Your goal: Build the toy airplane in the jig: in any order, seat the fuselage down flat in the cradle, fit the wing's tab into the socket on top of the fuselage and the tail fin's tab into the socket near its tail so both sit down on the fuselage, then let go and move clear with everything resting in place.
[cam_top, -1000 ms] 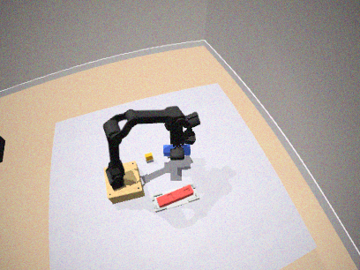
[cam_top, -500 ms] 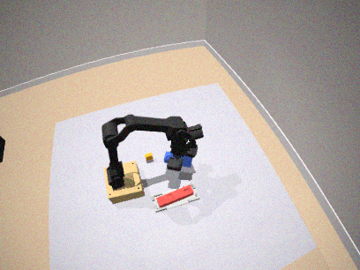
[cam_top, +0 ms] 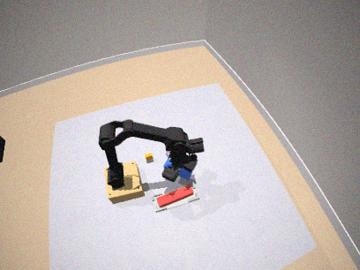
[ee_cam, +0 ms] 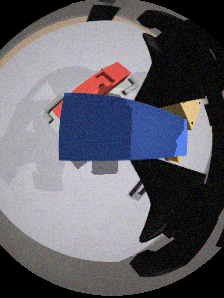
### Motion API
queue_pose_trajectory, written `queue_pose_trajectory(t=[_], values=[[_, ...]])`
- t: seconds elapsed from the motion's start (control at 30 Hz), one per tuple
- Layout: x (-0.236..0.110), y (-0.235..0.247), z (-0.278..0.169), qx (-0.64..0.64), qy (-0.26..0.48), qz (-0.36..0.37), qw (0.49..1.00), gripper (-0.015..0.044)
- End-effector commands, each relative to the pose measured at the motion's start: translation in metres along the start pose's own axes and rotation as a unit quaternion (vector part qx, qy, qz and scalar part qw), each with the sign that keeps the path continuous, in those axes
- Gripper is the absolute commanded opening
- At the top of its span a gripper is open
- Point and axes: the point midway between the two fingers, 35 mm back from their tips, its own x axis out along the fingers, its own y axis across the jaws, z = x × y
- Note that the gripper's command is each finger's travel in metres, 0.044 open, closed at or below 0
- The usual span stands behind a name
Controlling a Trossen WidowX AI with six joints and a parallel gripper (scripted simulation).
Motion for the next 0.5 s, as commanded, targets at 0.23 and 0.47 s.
queue_pose_trajectory(t=[0.23, 0.47], values=[[0.005, -0.032, 0.009, 0.095, -0.001, 0.002, 0.995, 0.0000], [0.009, -0.054, 0.013, 0.158, -0.001, 0.001, 0.987, 0.0000]])
